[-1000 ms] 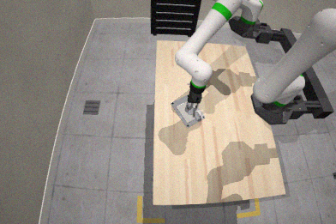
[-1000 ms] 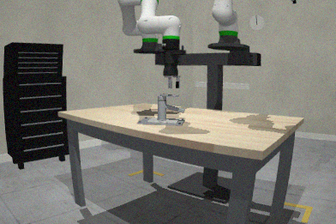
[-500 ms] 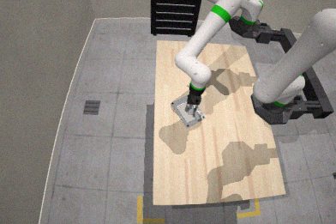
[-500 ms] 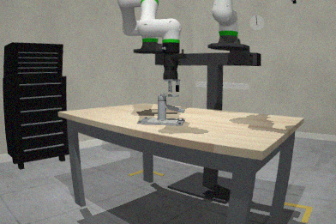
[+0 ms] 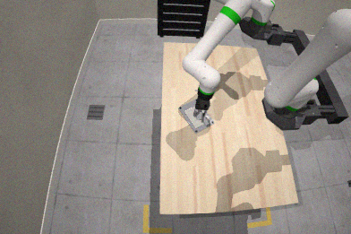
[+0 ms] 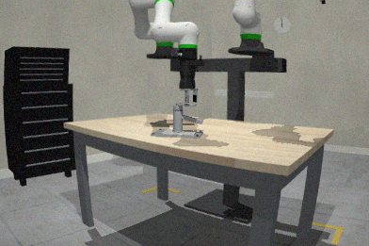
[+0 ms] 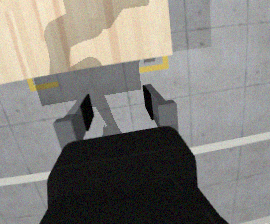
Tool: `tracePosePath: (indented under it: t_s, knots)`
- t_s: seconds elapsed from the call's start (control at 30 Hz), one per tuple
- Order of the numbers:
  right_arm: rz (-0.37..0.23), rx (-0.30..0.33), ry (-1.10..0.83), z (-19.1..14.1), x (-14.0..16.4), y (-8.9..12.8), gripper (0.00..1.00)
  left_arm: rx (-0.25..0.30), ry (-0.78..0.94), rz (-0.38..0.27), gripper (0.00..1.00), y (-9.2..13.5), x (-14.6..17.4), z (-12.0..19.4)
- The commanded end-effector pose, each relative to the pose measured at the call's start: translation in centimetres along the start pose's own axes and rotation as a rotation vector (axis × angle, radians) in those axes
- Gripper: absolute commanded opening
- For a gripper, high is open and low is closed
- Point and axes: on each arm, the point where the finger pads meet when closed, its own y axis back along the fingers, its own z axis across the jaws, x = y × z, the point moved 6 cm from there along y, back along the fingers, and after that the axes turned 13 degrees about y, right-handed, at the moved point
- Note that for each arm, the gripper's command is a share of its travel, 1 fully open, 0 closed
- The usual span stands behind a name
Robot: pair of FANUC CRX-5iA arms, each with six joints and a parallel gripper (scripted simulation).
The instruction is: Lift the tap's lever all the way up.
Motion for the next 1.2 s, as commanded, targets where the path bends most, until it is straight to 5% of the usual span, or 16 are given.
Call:
tracePosePath:
  t_s: [0.0, 1.17]
  knots:
    - [0.002, -0.002, 0.000, 0.09, 0.08, 0.16, 1.00, 0.001, 0.000, -0.002, 1.00, 0.08, -0.01, -0.02]
    - [0.002, -0.002, 0.000, 0.09, 0.08, -0.78, 1.00, 0.001, 0.000, -0.002, 1.00, 0.08, -0.01, -0.02]
